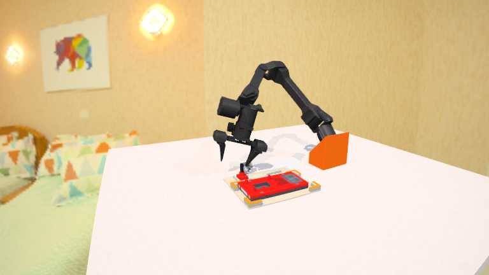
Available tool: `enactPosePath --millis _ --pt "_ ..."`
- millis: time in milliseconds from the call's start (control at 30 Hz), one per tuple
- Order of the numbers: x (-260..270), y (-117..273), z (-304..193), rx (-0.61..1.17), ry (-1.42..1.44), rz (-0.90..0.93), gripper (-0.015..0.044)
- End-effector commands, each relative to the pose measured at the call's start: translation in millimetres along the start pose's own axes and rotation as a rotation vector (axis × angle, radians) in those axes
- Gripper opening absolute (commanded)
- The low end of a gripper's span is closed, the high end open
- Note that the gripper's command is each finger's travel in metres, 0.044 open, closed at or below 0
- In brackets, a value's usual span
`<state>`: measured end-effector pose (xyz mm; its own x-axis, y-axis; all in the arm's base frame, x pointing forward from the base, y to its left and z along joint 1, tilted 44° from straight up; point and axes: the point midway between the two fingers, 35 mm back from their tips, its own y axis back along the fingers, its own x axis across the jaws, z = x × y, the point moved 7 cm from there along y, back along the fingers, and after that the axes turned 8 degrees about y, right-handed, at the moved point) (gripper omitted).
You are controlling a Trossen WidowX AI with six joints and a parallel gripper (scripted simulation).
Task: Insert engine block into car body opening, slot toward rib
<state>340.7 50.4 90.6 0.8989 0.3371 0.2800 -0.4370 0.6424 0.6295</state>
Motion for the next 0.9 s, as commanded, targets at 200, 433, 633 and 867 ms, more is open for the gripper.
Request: enactPosePath --millis 200,433,633,867 --pt "-1 24 21 0.023 -0.297 -0.147 0.044" --pt "-7 45 39 -0.009 -0.504 -0.263 0.044" --pt "-10 53 47 -0.03 -0.578 -0.304 0.044" --pt "-16 56 35 -0.03 -0.578 -0.305 0.044"
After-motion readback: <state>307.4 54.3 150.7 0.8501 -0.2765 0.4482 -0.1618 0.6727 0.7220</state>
